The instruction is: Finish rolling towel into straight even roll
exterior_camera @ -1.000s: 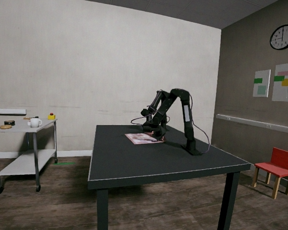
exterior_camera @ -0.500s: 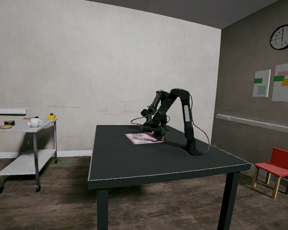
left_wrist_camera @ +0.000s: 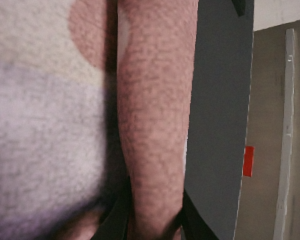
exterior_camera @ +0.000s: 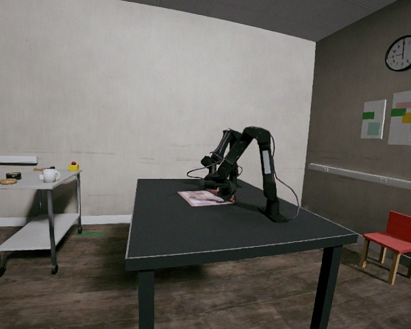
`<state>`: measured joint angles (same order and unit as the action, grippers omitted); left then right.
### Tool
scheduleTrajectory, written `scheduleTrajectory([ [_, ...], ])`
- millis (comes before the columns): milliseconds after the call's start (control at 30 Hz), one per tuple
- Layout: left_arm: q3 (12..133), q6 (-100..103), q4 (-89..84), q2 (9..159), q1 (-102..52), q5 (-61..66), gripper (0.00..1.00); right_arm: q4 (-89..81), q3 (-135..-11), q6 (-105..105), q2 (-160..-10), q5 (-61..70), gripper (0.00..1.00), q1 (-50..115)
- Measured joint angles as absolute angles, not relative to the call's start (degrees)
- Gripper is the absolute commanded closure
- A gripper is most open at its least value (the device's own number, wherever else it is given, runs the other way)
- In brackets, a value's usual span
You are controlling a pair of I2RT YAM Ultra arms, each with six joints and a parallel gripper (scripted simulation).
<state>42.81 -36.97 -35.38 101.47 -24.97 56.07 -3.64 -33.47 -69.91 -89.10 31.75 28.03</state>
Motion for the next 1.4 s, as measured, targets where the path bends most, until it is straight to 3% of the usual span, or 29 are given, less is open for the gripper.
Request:
scheduleTrajectory([
  [633,42.8,-37.0,-35.4,101.5,-24.8,56.1,0.72,-3.6,-33.5,-69.9,-89.1,32.1,0.66,28.0],
  [800,42.8,-37.0,-35.4,101.7,-24.8,55.7,0.53,-3.3,-33.5,-69.9,-89.1,32.2,0.66,28.0],
  [867,42.8,-37.0,-35.8,101.7,-24.8,55.9,0.53,-3.3,-33.5,-69.9,-89.1,32.2,0.66,28.0],
  [1200,42.8,-37.0,-38.6,101.0,-24.8,59.0,0.15,-3.3,-33.5,-69.9,-89.1,32.2,0.66,28.0],
  [1400,43.7,-38.3,-41.0,100.9,-24.2,58.6,0.15,-3.4,-33.5,-69.9,-89.1,32.3,0.66,28.0],
])
